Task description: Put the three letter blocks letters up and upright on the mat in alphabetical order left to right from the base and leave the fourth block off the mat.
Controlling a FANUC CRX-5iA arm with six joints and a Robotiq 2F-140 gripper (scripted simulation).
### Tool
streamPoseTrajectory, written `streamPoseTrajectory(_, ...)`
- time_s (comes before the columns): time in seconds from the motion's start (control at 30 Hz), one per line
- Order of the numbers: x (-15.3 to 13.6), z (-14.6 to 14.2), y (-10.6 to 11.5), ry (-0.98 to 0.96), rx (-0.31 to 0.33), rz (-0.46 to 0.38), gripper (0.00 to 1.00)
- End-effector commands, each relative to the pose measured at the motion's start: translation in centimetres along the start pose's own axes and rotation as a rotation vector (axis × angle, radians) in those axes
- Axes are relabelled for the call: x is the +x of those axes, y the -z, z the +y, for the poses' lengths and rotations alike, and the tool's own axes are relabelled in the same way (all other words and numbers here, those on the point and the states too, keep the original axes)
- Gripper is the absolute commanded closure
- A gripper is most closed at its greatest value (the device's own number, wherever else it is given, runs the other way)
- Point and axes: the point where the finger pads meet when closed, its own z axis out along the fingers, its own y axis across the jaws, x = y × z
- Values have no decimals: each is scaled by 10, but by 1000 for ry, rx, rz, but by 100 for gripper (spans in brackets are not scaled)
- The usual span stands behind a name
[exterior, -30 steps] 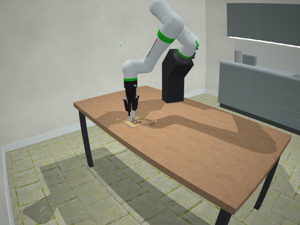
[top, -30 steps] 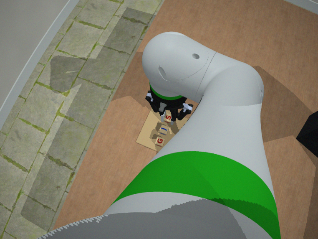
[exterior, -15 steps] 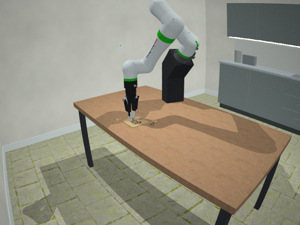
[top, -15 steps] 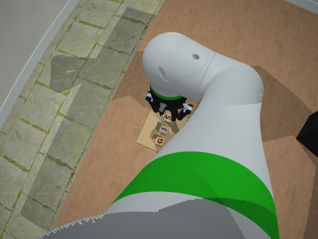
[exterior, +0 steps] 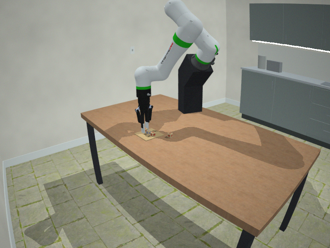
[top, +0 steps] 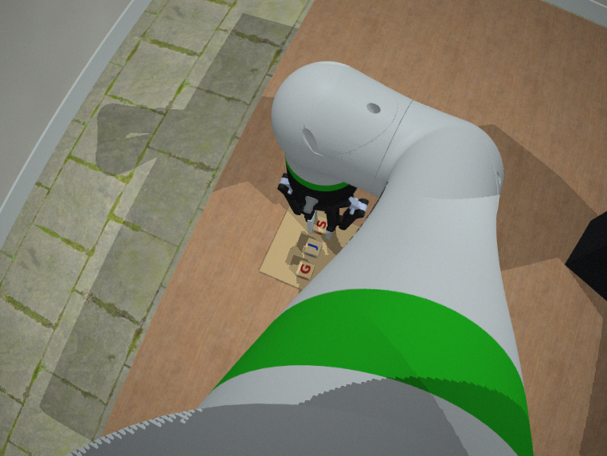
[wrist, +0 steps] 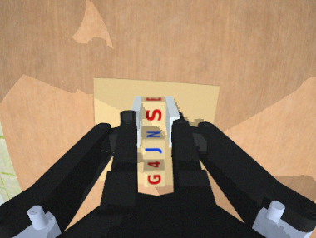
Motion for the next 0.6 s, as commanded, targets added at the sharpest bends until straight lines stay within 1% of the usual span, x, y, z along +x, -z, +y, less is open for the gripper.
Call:
streamPoseTrajectory(0.0, 0, 0, 0, 0, 0, 0, 87)
streamPoseTrajectory(0.33, 0, 0, 0, 0, 0, 0, 87)
streamPoseTrajectory(0.37, 0, 0, 0, 0, 0, 0, 85)
streamPoseTrajectory(0.5, 0, 0, 0, 0, 0, 0, 85)
streamPoseTrajectory(0.53, 0, 0, 0, 0, 0, 0, 82)
streamPoseTrajectory(0.57, 0, 0, 0, 0, 0, 0, 82)
